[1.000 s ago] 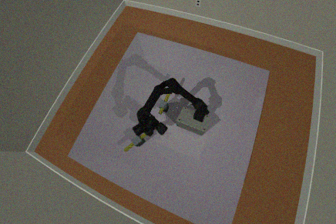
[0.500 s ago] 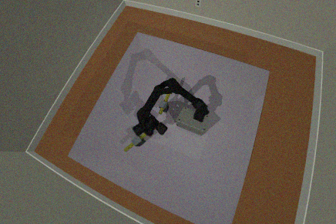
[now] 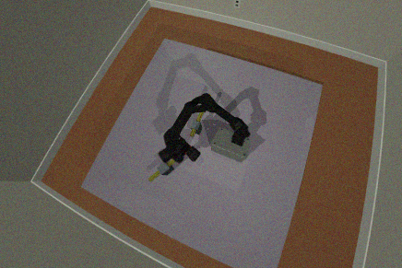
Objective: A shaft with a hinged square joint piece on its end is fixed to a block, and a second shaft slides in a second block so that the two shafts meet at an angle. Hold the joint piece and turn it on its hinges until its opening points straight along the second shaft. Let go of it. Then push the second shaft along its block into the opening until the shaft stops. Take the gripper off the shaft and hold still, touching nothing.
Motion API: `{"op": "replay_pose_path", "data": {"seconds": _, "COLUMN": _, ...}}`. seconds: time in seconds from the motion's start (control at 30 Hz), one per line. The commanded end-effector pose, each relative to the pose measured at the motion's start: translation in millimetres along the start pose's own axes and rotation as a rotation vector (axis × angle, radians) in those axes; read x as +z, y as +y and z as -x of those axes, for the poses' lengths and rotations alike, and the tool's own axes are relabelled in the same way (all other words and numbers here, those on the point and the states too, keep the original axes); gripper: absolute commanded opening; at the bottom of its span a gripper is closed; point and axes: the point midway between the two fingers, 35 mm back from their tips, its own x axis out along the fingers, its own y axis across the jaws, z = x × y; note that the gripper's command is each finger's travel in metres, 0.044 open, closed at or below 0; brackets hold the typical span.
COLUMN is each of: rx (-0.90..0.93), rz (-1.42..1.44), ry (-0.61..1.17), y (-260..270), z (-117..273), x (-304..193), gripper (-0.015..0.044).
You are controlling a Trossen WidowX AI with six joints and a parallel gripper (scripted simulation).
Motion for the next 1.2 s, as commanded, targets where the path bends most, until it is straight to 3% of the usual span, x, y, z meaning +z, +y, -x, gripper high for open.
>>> {"op": "replay_pose_path", "data": {"seconds": 0.0, "rx": -0.003, "rz": 0.004, "ry": 0.001, "y": 0, "z": -1, "x": 0, "gripper": 0.0182}}
{"op": "replay_pose_path", "data": {"seconds": 0.07, "rx": 0.000, "rz": 0.000, "ry": 0.000, "y": 0, "z": 0, "x": 0, "gripper": 0.0147}}
{"op": "replay_pose_path", "data": {"seconds": 0.23, "rx": 0.000, "rz": 0.000, "ry": 0.000, "y": 0, "z": 0, "x": 0, "gripper": 0.0147}}
{"op": "replay_pose_path", "data": {"seconds": 0.43, "rx": 0.000, "rz": 0.000, "ry": 0.000, "y": 0, "z": 0, "x": 0, "gripper": 0.0000}}
{"op": "replay_pose_path", "data": {"seconds": 0.63, "rx": 0.000, "rz": 0.005, "ry": -0.012, "y": 0, "z": -1, "x": 0, "gripper": 0.0000}}
{"op": "replay_pose_path", "data": {"seconds": 1.17, "rx": -0.005, "rz": 0.112, "ry": -0.293, "y": -5, "z": -14, "x": -5, "gripper": 0.0000}}
